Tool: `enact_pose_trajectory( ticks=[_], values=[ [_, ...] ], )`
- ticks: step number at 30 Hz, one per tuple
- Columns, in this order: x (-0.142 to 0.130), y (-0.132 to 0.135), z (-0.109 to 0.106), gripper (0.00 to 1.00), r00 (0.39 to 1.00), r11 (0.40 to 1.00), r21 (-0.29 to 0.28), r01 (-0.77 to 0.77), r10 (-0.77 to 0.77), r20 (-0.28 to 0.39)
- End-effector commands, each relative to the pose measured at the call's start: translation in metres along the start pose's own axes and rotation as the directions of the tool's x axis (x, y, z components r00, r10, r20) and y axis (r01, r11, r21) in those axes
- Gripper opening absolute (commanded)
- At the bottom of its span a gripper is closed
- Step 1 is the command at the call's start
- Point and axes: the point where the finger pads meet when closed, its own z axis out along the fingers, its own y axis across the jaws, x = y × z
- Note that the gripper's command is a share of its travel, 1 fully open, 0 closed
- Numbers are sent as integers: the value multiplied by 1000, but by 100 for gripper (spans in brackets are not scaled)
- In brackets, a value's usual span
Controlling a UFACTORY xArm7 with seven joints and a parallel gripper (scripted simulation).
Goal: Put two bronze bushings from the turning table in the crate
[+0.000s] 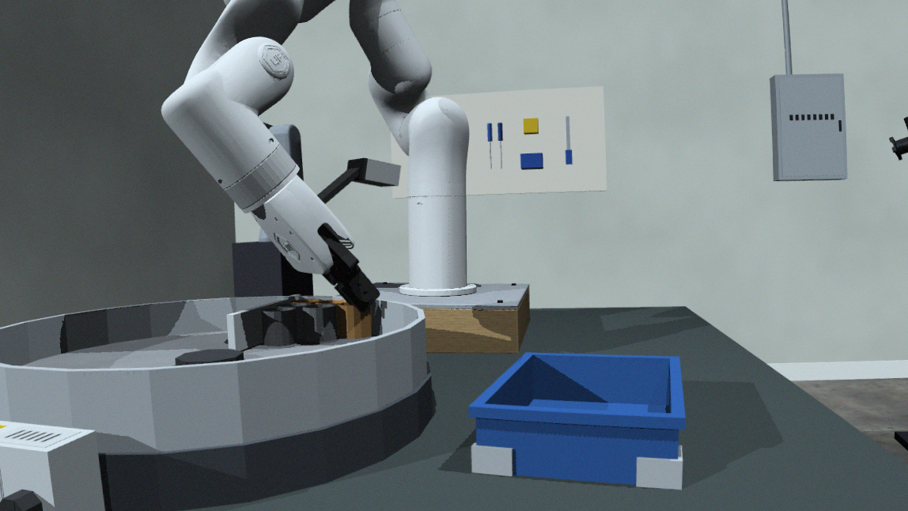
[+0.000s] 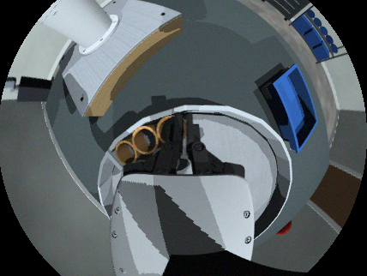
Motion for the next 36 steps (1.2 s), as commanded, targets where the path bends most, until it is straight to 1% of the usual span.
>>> enact_pose_trajectory(
  ticks=[1, 5, 8, 20, 27, 36],
  values=[
    [1, 0, -2, 0, 1000, 1000, 0, 0, 0, 3],
    [3, 0, -5, 0, 1000, 1000, 0, 0, 0, 3],
    [8, 0, -11, 0, 1000, 1000, 0, 0, 0, 3],
    [41, 0, -51, 0, 1000, 1000, 0, 0, 0, 3],
    [47, 0, -57, 0, 1000, 1000, 0, 0, 0, 3],
    [47, 0, -57, 0, 1000, 1000, 0, 0, 0, 3]
  ],
)
